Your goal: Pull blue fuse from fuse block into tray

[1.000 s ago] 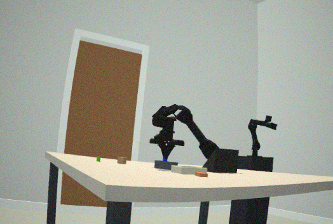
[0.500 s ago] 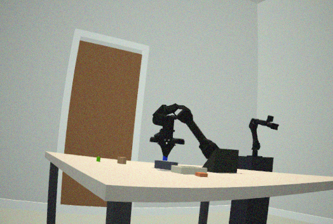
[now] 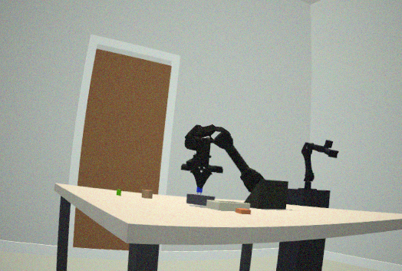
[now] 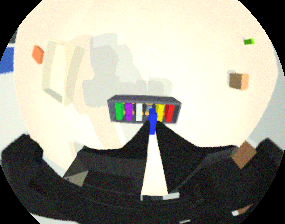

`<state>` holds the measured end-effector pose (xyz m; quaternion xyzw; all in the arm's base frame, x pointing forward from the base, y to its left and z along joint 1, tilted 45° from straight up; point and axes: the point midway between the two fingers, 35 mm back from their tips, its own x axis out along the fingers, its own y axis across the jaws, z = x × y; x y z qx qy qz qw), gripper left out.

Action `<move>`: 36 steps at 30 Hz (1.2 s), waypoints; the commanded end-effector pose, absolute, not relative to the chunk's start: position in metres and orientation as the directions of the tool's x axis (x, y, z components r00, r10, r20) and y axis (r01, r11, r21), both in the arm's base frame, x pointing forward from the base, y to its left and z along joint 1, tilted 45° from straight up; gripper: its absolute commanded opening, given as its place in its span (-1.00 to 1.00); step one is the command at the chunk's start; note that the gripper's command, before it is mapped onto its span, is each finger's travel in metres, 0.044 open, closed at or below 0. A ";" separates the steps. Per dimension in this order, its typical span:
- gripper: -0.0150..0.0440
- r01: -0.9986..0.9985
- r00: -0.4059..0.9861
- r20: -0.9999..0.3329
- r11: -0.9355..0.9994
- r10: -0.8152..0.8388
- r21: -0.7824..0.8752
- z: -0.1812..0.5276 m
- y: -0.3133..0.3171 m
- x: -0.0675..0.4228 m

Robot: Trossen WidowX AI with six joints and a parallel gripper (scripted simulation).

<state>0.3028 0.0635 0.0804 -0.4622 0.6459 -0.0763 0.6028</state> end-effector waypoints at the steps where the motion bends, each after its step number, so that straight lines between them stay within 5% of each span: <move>1: -0.49 -0.503 0.153 -0.712 0.566 -0.685 -0.653 0.082 0.066 0.302; 21: -0.49 -0.504 0.153 -0.713 0.566 -0.685 -0.652 0.098 0.083 0.299; 36: -0.49 -0.508 0.154 -0.725 0.575 -0.671 -0.641 0.045 0.150 0.302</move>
